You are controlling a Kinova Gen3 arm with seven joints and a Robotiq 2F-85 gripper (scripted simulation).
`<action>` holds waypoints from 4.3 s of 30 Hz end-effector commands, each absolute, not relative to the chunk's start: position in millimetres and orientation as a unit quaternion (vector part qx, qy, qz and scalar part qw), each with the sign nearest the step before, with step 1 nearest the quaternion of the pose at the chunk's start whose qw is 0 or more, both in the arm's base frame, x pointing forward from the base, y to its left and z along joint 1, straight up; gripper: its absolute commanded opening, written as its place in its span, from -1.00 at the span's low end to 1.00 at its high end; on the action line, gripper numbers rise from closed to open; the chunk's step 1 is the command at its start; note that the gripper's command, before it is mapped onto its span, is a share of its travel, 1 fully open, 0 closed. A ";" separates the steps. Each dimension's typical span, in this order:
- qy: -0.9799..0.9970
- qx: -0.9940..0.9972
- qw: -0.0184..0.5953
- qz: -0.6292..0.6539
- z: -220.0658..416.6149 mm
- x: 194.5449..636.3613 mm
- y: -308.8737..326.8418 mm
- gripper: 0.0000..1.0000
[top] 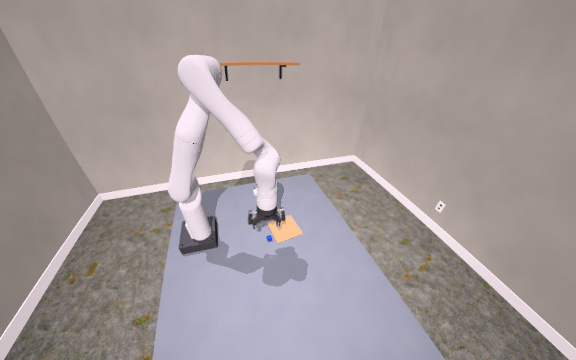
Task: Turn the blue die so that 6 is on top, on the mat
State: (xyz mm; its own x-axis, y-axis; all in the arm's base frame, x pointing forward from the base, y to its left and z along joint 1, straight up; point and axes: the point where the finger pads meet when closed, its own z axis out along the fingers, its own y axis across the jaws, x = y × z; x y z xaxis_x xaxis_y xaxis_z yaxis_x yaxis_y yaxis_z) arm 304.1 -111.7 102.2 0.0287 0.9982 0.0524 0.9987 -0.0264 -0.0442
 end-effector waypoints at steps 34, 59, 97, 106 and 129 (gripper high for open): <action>-0.733 -0.680 0.002 0.000 109.4 315.8 -110.6 1.00; -0.733 -0.680 0.002 0.001 93.3 316.1 -110.6 1.00; -0.733 -0.680 0.002 0.001 0.3 316.6 -110.9 1.00; -0.733 -0.680 0.002 0.001 0.3 316.6 -110.9 1.00; -0.733 -0.680 0.002 0.001 0.3 316.6 -110.8 1.00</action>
